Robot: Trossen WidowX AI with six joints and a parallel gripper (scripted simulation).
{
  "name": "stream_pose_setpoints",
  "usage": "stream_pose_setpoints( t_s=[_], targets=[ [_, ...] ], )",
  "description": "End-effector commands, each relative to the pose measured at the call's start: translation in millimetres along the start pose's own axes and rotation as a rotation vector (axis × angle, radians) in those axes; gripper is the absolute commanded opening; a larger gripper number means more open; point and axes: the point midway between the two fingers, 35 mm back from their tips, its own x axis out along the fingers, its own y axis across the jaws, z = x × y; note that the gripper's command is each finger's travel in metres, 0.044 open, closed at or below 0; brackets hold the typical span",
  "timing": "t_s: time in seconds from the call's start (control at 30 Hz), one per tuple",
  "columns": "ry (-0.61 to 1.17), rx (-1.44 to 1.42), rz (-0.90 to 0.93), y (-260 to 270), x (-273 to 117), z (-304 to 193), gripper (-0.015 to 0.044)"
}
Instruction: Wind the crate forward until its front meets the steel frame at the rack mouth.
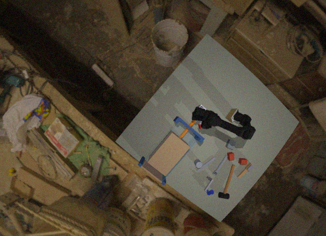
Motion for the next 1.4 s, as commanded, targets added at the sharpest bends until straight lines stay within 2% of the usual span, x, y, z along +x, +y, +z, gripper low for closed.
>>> stream_pose_setpoints(
  t_s=[0.0,0.43,0.97,1.37],
  targets=[
    [0.007,0.008,0.003,-0.5,4.0,-0.4,0.0000],
    [0.007,0.052,-0.004,-2.4,4.4,-0.4,0.0000],
    [0.007,-0.090,0.019,3.8,3.8,-0.5,0.0000],
    [0.007,-0.048,0.012,2.0,3.7,-0.3,0.0000]
  ],
)
